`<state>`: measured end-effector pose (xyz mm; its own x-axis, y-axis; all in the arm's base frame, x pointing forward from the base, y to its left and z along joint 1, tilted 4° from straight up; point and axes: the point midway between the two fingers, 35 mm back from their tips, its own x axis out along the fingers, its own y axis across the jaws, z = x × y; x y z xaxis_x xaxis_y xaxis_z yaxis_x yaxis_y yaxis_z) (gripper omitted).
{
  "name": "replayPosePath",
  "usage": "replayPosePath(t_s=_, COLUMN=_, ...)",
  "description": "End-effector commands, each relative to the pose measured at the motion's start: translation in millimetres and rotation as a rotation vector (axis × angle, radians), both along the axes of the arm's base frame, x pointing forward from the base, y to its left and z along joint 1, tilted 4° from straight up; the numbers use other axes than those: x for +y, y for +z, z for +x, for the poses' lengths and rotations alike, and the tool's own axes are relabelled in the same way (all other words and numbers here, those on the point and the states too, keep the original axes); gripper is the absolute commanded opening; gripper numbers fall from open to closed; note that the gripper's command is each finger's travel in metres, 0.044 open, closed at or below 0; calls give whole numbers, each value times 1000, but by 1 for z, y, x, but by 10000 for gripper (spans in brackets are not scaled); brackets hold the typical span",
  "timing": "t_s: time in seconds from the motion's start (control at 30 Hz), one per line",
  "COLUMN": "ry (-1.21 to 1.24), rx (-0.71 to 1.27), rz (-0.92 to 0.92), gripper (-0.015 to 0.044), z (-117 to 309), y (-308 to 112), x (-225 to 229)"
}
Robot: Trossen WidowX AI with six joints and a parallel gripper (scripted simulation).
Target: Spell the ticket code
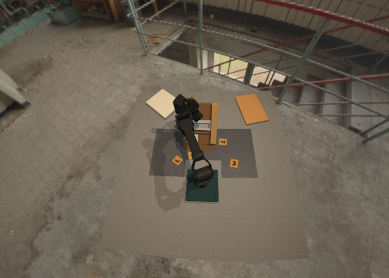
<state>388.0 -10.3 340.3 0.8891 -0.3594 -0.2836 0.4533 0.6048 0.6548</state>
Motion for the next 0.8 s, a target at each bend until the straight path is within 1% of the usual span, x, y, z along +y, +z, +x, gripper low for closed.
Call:
replayPosePath(t_s=0.0, ry=63, rx=66, rz=-46, gripper=0, z=-1, y=-18, x=27)
replayPosePath(t_s=0.4, ry=208, rx=219, rz=-208, gripper=0, z=-11, y=-60, x=90)
replayPosePath(t_s=0.77, ry=337, rx=335, rz=-385, gripper=0, z=-33, y=-97, x=143)
